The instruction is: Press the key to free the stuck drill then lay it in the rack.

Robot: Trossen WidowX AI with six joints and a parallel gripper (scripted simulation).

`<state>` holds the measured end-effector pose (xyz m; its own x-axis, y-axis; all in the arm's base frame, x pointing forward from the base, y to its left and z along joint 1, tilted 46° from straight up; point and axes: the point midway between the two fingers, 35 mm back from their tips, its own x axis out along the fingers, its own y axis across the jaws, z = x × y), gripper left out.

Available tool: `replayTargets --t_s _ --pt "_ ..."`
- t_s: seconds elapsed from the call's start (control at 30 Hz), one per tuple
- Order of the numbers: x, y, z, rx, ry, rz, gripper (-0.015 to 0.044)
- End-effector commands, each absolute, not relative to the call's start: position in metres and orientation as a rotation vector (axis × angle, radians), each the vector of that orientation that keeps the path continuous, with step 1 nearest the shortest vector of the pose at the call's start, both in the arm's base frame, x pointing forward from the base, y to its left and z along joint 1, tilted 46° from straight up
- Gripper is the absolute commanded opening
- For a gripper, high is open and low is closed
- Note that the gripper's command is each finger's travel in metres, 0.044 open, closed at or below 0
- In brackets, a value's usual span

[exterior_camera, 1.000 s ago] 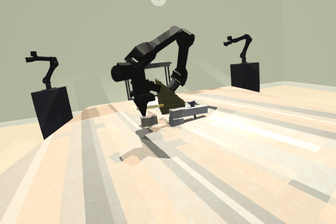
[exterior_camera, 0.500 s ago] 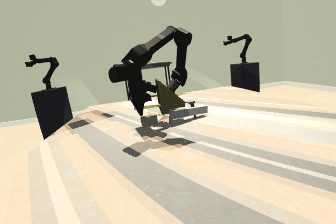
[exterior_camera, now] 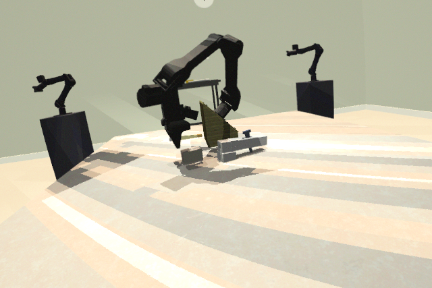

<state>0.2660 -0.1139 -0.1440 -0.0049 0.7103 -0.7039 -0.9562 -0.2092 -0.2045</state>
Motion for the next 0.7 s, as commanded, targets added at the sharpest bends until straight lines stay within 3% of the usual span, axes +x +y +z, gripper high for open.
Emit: replayTargets --t_s 0.0,0.67 --pt "0.258 -0.115 -0.147 -0.837 0.394 1.595 0.0000" --pt "0.252 -0.098 -0.168 -0.837 0.393 1.596 0.0000"
